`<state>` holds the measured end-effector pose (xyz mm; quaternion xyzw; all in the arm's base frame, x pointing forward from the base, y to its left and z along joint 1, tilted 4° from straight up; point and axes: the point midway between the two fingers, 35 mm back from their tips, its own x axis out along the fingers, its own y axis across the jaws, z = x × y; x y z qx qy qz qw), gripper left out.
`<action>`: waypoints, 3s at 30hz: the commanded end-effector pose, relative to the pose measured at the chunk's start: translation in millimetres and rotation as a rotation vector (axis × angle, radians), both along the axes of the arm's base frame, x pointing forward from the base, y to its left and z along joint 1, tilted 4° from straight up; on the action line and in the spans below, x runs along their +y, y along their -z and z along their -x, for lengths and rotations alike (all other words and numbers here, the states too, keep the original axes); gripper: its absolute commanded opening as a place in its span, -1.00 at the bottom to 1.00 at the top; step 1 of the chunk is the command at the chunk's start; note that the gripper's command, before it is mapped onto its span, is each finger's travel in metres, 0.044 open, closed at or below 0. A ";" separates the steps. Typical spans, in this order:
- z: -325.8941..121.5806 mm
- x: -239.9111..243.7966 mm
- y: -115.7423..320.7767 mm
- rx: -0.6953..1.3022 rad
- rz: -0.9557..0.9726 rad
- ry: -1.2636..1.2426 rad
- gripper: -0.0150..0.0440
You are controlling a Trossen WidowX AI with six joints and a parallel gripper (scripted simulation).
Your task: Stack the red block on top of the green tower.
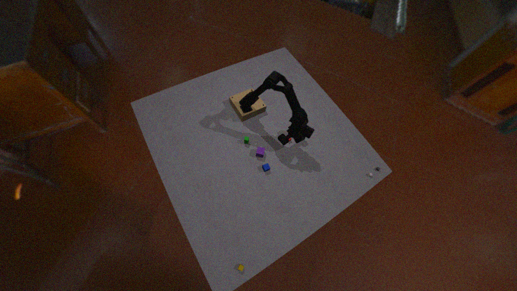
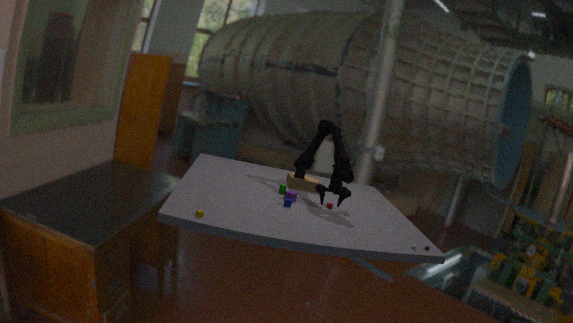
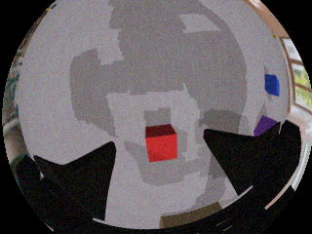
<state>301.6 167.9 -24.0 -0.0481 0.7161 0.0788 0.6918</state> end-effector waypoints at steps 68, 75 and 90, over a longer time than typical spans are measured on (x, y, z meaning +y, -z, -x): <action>-7.0 -33.5 -115.3 0.000 0.001 0.006 -0.49; -5.0 -77.4 -116.8 -0.002 0.006 0.006 -0.49; 19.9 -162.3 -117.3 -0.002 0.014 0.006 -0.49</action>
